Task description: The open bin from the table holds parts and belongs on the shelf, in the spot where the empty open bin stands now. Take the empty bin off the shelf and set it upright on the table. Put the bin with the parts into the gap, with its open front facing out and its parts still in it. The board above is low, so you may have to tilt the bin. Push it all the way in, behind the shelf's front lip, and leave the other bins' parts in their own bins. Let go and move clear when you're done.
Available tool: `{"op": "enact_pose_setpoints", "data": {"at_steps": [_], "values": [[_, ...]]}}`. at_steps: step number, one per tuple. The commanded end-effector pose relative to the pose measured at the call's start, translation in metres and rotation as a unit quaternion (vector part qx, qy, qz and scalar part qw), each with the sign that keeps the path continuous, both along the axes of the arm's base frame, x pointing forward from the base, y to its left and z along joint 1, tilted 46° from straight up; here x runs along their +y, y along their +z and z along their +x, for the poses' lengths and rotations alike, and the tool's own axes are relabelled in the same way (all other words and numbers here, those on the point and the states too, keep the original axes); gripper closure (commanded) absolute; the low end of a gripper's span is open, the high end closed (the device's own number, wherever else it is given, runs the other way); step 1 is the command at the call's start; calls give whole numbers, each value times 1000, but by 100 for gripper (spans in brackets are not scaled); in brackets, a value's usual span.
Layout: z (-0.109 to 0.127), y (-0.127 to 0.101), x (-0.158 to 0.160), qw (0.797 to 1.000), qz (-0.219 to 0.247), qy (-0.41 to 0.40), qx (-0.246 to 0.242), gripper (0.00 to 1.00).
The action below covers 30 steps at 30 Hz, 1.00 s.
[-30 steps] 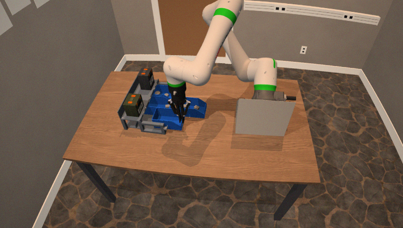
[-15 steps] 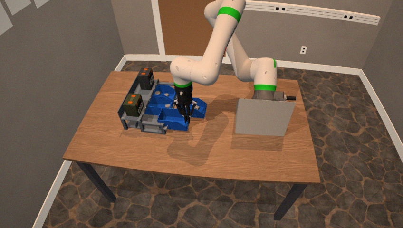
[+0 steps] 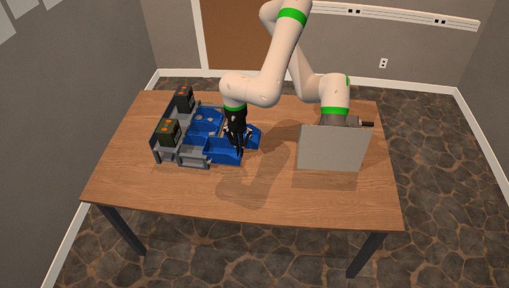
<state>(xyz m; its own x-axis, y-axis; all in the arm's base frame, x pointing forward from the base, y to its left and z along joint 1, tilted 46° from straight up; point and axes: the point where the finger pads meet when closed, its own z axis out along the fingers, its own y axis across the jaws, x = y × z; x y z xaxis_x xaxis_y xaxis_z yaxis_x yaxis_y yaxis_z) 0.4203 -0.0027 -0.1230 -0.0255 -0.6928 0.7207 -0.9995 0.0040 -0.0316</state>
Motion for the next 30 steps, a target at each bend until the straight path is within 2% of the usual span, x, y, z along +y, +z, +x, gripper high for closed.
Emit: {"op": "enact_pose_setpoints", "data": {"at_steps": [1, 30], "values": [[-1, 0, 1, 1000, 0, 1, 0, 90], [-5, 0, 1, 1000, 0, 1, 0, 90]]}}
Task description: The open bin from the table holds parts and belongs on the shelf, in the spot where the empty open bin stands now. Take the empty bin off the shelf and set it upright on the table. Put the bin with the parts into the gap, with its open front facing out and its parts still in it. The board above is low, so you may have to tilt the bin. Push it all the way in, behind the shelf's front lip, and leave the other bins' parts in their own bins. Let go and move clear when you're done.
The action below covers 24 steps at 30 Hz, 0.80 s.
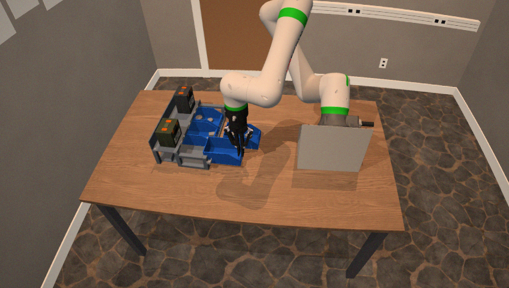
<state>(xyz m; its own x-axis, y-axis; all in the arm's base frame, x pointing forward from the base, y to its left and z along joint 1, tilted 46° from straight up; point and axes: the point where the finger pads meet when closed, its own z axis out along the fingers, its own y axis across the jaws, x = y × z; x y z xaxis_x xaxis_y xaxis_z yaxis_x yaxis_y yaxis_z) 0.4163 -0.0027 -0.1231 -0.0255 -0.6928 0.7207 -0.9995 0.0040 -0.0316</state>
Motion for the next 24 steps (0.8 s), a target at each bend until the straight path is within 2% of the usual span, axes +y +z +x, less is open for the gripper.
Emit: {"op": "enact_pose_setpoints", "data": {"at_steps": [1, 24], "values": [[-1, 0, 1, 1000, 0, 1, 0, 90], [-28, -1, 1, 1000, 0, 1, 0, 90]]}}
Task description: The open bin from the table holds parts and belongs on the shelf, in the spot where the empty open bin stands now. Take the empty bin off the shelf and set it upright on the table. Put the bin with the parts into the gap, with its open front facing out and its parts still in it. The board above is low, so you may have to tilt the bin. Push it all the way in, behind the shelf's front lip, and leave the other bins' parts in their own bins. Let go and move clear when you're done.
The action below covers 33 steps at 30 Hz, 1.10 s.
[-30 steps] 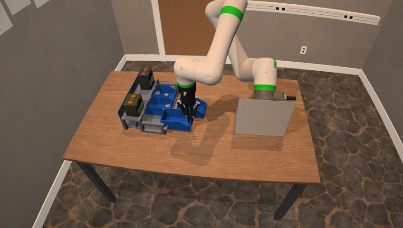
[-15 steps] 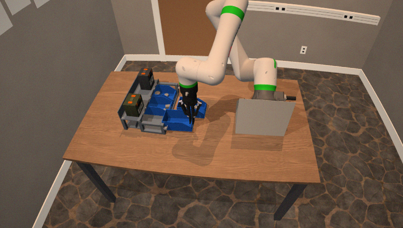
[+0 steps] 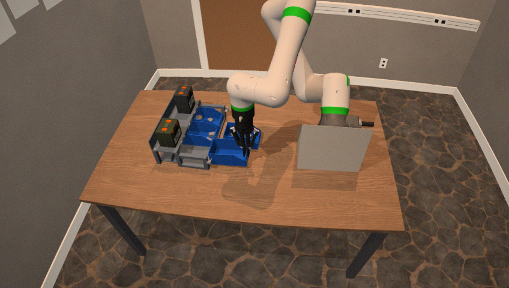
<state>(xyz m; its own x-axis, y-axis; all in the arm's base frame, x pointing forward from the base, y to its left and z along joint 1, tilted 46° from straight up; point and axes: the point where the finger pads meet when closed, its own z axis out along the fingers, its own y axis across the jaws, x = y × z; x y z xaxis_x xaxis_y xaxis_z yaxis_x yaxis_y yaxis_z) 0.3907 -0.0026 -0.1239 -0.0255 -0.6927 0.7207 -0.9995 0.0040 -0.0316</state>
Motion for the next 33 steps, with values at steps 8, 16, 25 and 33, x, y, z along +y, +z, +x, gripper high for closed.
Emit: {"op": "enact_pose_setpoints", "data": {"at_steps": [8, 16, 25, 33], "values": [[-6, 0, 1, 1000, 0, 1, 0, 90], [-7, 0, 1, 1000, 0, 1, 0, 90], [-7, 0, 1, 1000, 0, 1, 0, 90], [-7, -1, -1, 1000, 0, 1, 0, 90]]}}
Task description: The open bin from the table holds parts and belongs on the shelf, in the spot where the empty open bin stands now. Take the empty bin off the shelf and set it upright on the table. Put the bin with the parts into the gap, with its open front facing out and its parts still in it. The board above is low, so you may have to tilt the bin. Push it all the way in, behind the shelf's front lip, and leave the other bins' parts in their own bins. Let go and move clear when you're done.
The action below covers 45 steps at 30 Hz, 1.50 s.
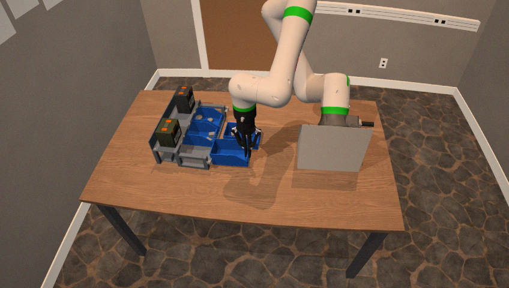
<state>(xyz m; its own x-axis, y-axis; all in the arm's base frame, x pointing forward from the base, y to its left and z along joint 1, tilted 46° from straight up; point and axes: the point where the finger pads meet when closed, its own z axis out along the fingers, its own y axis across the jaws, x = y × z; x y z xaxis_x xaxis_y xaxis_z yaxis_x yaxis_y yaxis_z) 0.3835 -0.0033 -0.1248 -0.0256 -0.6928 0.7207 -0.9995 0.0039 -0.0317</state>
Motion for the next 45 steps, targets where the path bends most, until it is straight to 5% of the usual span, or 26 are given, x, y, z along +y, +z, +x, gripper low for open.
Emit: {"op": "enact_pose_setpoints", "data": {"at_steps": [1, 39, 40, 45], "values": [[1, -1, 0, 1000, 0, 1, 0, 90], [1, -14, -14, 1000, 0, 1, 0, 90], [1, -14, -14, 1000, 0, 1, 0, 38], [1, -14, -14, 1000, 0, 1, 0, 38]]}}
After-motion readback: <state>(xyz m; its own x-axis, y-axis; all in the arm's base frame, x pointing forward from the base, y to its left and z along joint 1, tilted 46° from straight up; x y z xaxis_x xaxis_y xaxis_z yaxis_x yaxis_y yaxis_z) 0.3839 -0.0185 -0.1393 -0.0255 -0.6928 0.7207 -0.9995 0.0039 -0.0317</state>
